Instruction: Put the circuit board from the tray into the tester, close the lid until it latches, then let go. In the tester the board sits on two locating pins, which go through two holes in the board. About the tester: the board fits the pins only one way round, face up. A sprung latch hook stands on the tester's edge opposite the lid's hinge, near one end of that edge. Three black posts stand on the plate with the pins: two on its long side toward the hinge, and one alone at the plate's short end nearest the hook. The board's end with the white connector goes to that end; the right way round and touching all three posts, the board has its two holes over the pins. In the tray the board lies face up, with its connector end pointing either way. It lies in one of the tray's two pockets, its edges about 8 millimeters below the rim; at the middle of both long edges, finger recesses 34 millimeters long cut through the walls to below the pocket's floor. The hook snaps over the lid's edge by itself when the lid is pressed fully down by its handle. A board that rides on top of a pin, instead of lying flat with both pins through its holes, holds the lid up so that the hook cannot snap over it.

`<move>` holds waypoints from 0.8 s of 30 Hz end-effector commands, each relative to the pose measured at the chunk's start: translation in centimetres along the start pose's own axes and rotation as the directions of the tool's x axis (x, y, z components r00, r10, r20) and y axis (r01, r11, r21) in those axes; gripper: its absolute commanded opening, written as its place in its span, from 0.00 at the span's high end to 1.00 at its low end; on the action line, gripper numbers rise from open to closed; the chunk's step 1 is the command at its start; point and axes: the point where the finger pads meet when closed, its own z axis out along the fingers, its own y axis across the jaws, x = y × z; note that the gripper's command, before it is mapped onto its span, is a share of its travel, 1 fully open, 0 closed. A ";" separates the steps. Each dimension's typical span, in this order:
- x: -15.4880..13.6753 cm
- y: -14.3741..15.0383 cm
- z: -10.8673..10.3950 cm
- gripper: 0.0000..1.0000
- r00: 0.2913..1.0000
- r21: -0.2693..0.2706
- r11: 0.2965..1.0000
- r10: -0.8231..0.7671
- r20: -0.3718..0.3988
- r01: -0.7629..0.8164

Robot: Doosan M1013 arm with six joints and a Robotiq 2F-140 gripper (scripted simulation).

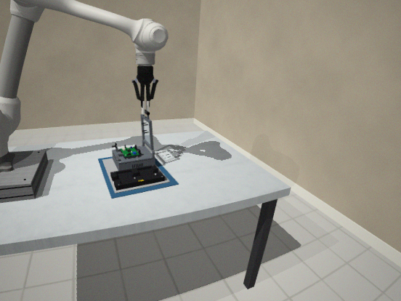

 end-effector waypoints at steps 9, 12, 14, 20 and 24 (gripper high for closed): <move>0.0 2.3 0.6 1.00 1.000 -0.007 1.000 -0.003 0.001 0.003; 0.0 2.8 0.7 1.00 1.000 -0.007 1.000 -0.003 0.001 0.003; 0.0 3.1 0.8 1.00 1.000 -0.007 1.000 -0.003 0.001 0.003; 0.0 3.8 0.9 1.00 1.000 -0.007 1.000 -0.003 0.001 0.003; 0.0 4.5 1.1 1.00 1.000 -0.007 1.000 -0.003 0.001 0.003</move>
